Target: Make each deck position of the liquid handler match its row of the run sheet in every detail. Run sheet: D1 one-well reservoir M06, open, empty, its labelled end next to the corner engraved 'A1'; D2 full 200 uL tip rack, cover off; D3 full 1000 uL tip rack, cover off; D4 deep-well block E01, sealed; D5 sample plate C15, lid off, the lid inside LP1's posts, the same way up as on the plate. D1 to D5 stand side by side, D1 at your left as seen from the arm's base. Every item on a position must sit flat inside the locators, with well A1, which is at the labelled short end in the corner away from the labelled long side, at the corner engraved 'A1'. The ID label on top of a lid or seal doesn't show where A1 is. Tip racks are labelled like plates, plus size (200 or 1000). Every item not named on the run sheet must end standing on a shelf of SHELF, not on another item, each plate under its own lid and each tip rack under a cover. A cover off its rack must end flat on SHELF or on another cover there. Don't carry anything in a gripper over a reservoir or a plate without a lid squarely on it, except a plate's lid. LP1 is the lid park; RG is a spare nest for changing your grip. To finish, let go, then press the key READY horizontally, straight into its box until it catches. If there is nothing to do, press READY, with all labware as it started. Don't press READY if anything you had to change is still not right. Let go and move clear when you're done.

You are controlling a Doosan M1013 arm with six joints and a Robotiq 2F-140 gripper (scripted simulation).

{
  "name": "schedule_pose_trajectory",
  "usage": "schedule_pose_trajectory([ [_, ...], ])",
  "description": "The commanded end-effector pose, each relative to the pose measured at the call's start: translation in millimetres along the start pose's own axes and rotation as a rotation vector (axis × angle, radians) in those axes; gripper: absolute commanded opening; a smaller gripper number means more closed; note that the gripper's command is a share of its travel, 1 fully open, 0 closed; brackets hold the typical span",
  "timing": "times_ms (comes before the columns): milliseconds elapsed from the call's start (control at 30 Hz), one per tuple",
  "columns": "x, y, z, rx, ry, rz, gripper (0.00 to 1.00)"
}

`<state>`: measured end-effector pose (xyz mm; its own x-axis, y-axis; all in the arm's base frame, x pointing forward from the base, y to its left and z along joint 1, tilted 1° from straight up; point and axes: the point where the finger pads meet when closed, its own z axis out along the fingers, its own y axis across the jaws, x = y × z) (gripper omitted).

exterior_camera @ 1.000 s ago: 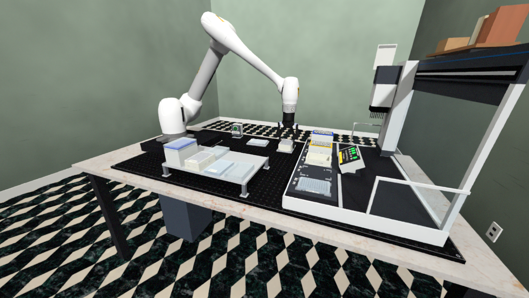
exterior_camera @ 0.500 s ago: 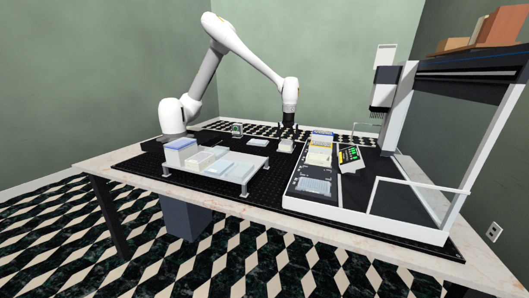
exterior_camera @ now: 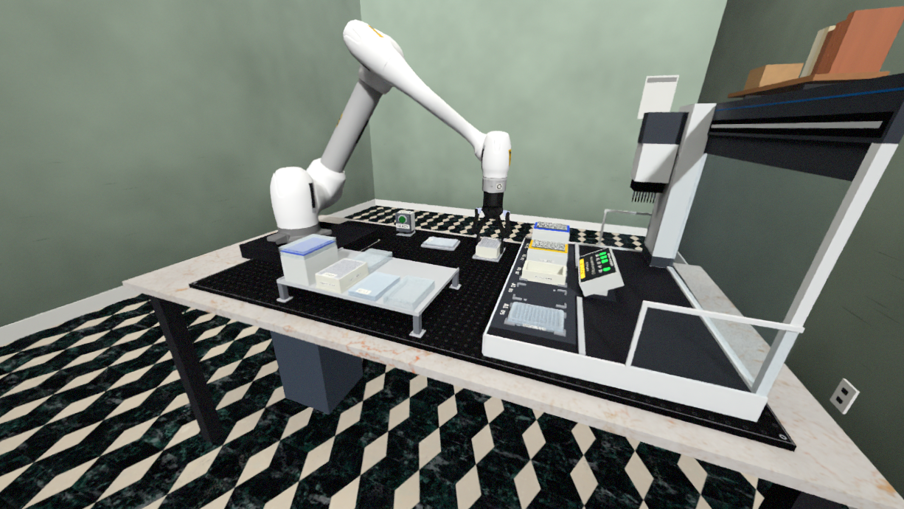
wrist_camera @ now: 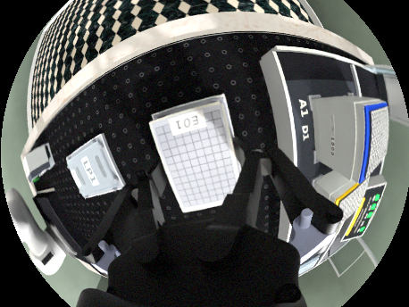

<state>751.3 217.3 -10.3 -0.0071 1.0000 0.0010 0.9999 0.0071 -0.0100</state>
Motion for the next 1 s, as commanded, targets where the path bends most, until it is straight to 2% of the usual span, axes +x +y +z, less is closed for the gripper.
schedule_pose_trajectory([
  [0, 0, 1, -1.1, -0.001, 0.001, 0.000, 0.66],
  [233, 0, 1, -1.1, -0.001, 0.001, 0.000, 0.66],
  [967, 0, 0, -34.3, -0.001, 0.001, 0.000, 0.66],
])
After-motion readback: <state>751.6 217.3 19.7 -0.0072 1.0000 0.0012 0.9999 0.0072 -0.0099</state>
